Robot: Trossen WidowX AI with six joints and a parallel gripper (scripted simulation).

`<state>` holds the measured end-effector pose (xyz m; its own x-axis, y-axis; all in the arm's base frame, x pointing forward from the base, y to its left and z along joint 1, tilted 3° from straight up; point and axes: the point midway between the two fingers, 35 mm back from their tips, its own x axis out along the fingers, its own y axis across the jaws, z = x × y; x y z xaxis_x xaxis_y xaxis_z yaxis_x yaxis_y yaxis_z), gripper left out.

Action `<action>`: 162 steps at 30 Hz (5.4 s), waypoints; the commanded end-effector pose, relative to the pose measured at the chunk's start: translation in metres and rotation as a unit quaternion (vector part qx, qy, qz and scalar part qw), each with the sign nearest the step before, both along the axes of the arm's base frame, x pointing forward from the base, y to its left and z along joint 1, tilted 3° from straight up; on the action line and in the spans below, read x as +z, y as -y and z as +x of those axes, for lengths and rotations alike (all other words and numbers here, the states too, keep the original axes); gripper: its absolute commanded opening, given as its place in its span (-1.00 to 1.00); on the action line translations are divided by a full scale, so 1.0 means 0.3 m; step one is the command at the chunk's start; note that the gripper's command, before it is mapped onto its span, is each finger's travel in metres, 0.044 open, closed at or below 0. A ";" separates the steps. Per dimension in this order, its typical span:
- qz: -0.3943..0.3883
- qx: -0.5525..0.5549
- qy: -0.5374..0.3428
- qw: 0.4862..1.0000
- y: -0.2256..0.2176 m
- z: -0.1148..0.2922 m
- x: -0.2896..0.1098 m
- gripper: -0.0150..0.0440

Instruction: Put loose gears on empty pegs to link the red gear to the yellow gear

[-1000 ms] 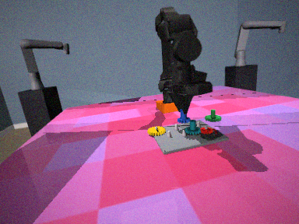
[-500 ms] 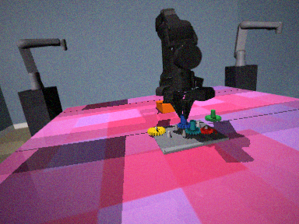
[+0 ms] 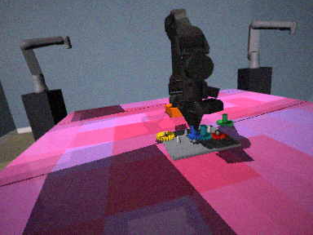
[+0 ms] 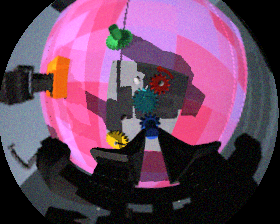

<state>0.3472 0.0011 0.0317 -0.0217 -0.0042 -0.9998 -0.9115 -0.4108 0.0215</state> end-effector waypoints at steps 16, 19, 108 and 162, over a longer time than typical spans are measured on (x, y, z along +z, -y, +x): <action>-0.003 -0.032 -0.001 0.999 0.003 -0.002 -0.023 -0.49; -0.002 0.010 -0.001 1.000 0.002 -0.003 -0.025 -0.49; -0.013 -0.609 -0.007 0.793 -0.523 -0.468 0.020 1.00; -0.013 -0.609 -0.007 0.793 -0.536 -0.452 0.023 -0.49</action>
<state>0.2099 0.1602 0.0311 -0.0388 0.0034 -0.9992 -0.6354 0.7717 0.0273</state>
